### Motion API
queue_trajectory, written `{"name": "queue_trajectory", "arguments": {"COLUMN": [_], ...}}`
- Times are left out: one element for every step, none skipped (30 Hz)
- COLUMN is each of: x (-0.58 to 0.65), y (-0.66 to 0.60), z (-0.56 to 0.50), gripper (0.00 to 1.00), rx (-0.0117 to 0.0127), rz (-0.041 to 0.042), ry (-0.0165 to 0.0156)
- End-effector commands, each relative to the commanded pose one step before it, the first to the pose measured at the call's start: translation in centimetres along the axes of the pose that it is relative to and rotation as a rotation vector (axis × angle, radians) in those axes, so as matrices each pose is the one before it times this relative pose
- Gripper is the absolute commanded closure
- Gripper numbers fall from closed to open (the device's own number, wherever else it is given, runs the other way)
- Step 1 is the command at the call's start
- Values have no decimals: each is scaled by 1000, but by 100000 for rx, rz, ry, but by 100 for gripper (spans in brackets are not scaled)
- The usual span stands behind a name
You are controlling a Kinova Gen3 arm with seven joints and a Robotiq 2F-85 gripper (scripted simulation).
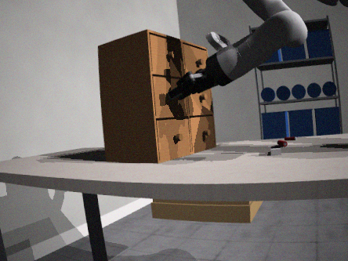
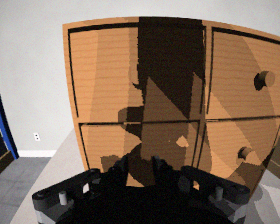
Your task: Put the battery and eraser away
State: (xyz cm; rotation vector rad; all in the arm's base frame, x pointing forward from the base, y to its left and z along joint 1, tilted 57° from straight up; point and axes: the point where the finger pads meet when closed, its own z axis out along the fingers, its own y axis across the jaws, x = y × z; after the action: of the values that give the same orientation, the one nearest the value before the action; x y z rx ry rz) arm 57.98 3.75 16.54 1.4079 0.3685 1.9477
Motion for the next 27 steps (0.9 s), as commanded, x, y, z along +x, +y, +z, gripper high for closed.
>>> {"name": "queue_trajectory", "arguments": {"x": [92,0,0,0,0,0,0,0,0,0,0,0,0,0,0,0,0,0,0,0,0,0,0,0,0,-1,0], "y": [-36,0,0,0,0,0,0,0,0,0,0,0,0,0,0,0,0,0,0,0,0,0,0,0,0,0,0], "z": [-1,0,0,0,0,0,0,0,0,0,0,0,0,0,0,0,0,0,0,0,0,0,0,0,-1,-2,0], "gripper": [67,67,67,87,87,87,87,87,87,87,87,87,87,87,87,87,87,87,87,87,87,87,87,87,87,87,87], "rx": [43,0,0,0,0,0,0,0,0,0,0,0,0,0,0,0,0,0,0,0,0,0,0,0,0,0,0], "rz": [107,0,0,0,0,0,0,0,0,0,0,0,0,0,0,0,0,0,0,0,0,0,0,0,0,0,0], "ry": [134,0,0,0,0,0,0,0,0,0,0,0,0,0,0,0,0,0,0,0,0,0,0,0,0,0,0]}}
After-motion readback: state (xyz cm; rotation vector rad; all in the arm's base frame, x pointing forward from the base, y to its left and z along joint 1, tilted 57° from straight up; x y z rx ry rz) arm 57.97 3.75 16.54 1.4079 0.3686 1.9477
